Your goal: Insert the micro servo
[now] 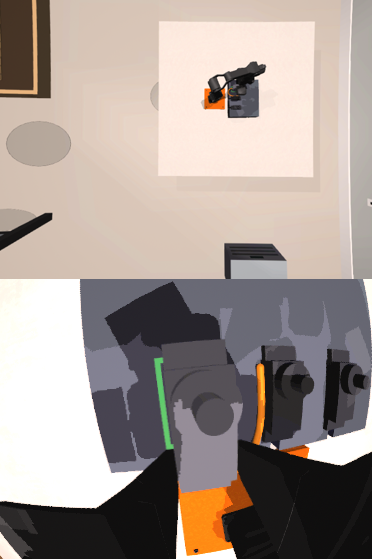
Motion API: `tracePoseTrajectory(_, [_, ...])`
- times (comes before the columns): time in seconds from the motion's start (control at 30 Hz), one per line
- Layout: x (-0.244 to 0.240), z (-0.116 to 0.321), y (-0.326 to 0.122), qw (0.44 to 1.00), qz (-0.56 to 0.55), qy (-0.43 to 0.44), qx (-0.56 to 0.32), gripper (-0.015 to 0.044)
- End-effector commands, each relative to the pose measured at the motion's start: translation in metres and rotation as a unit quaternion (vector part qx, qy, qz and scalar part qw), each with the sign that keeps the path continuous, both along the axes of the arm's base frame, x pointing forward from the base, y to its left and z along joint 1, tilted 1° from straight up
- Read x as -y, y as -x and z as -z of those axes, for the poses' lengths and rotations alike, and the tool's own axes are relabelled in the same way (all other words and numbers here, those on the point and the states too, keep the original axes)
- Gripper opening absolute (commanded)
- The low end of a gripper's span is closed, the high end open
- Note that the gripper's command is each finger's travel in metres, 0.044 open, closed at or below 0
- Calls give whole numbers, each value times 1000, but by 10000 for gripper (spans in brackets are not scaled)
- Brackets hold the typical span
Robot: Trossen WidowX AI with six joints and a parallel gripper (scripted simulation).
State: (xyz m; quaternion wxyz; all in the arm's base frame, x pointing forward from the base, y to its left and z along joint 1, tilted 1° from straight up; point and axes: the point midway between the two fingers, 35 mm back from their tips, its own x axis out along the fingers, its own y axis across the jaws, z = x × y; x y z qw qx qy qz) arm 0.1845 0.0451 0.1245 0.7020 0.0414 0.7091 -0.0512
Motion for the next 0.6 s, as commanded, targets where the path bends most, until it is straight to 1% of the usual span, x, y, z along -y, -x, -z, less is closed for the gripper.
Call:
tracePoseTrajectory(0.0, [0, 0, 0, 1000, 2, -2, 3, 0])
tracePoseTrajectory(0.57, [0, 10, 0, 1000, 2, -2, 3, 0])
